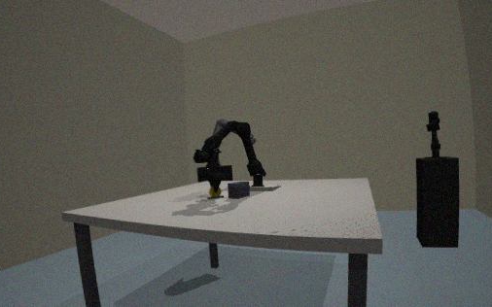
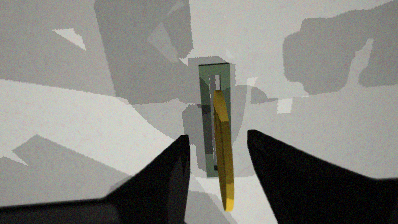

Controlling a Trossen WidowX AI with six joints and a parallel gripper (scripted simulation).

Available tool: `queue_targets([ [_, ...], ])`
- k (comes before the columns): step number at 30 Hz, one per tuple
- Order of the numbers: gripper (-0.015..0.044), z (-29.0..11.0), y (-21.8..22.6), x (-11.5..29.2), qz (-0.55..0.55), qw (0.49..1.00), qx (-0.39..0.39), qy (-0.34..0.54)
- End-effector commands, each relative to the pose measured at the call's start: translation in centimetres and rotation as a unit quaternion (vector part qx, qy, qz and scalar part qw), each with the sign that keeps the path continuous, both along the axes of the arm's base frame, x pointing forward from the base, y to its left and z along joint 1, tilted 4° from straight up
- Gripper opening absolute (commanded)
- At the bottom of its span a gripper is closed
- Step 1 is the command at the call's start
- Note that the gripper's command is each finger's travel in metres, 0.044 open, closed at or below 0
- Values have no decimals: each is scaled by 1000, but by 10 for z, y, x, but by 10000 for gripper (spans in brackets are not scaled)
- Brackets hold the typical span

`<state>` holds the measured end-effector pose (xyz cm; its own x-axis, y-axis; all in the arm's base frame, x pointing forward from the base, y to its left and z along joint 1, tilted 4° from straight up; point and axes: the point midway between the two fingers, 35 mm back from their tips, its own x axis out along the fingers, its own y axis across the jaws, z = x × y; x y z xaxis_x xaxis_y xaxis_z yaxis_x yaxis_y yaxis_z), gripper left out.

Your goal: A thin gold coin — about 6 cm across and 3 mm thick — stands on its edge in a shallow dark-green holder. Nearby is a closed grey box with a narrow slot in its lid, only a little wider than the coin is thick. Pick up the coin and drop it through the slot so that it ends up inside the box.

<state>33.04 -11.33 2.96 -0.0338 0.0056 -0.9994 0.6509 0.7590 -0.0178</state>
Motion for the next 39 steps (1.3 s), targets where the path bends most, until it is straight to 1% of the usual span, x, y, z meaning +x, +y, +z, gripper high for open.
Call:
queue_targets([
  [1,161,-9,1,-3,-2,1000,1,7],
  [10,161,-21,1,-5,-2,1000,1,7],
  [16,3,-21,1,-5,-2,1000,1,7],
  [26,0,-20,1,-5,-2,1000,1,7],
  [39,0,13,0,0,-2,1000,1,7],
])
